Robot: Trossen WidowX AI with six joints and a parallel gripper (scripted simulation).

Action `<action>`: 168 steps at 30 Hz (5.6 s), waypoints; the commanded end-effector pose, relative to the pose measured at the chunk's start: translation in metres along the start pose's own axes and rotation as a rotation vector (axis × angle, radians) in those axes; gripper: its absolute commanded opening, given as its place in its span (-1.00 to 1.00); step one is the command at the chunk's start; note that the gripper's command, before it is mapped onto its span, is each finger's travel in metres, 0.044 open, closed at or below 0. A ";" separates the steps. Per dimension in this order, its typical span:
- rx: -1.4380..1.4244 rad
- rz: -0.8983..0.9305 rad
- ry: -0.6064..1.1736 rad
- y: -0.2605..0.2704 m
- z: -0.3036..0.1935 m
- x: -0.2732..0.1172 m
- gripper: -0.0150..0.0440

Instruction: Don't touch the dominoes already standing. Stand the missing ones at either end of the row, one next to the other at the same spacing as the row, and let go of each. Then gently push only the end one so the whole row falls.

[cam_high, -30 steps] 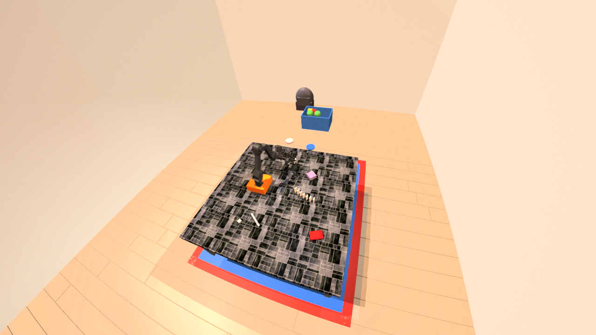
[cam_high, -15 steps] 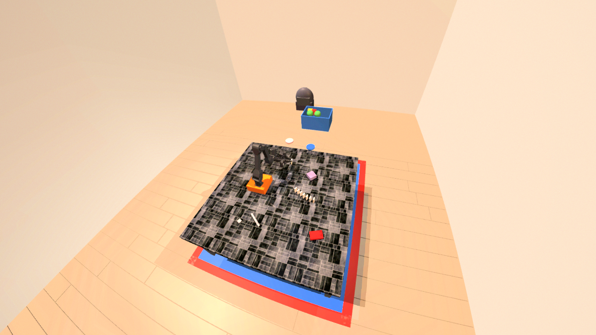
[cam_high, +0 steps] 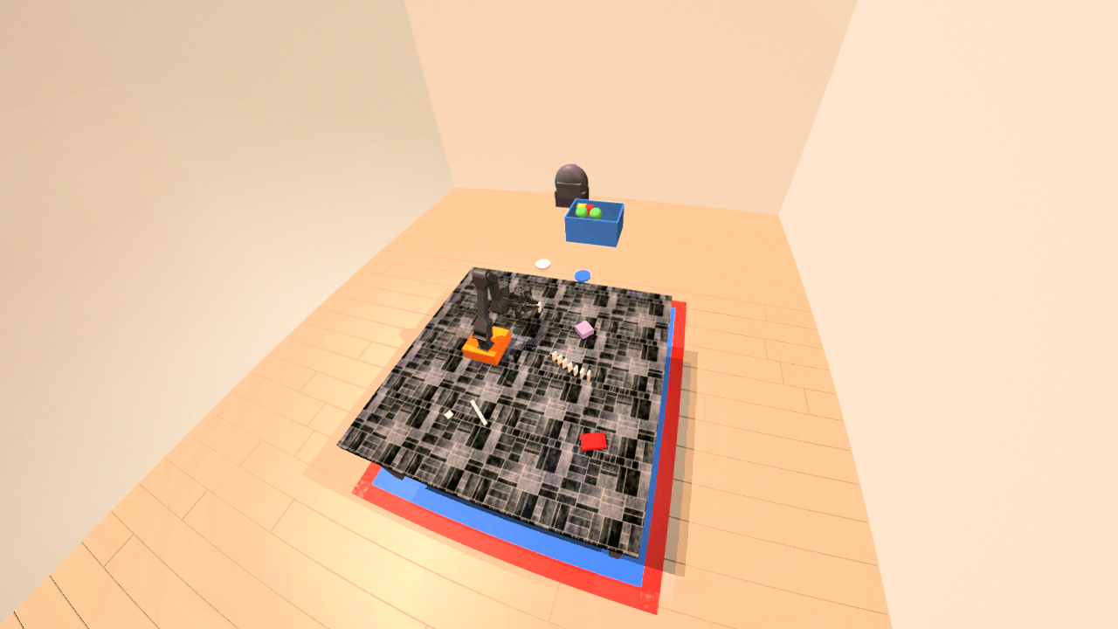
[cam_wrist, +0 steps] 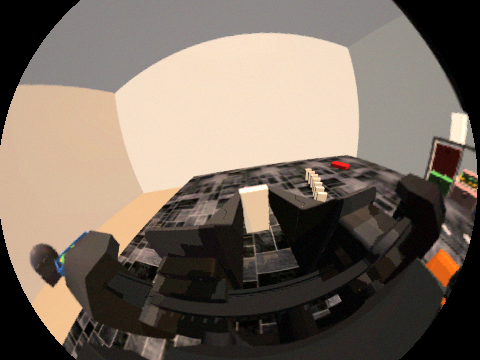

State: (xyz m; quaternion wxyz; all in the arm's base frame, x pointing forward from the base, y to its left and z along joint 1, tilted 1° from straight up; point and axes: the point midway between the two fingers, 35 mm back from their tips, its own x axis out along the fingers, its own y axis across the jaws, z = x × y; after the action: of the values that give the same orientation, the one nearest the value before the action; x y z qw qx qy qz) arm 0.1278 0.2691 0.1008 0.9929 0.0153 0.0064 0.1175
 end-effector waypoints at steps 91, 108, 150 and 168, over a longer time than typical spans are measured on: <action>-0.013 -0.023 0.069 0.000 -0.061 0.007 1.00; -0.092 0.142 0.888 0.056 -0.068 0.079 1.00; 0.029 -0.035 1.531 -0.008 -0.080 0.034 1.00; 0.029 -0.035 1.531 -0.008 -0.096 0.034 0.73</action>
State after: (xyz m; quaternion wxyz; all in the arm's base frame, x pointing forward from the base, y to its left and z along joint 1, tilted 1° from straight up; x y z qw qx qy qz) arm 0.1622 0.2713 0.0060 0.7143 -0.0605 0.6927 0.0790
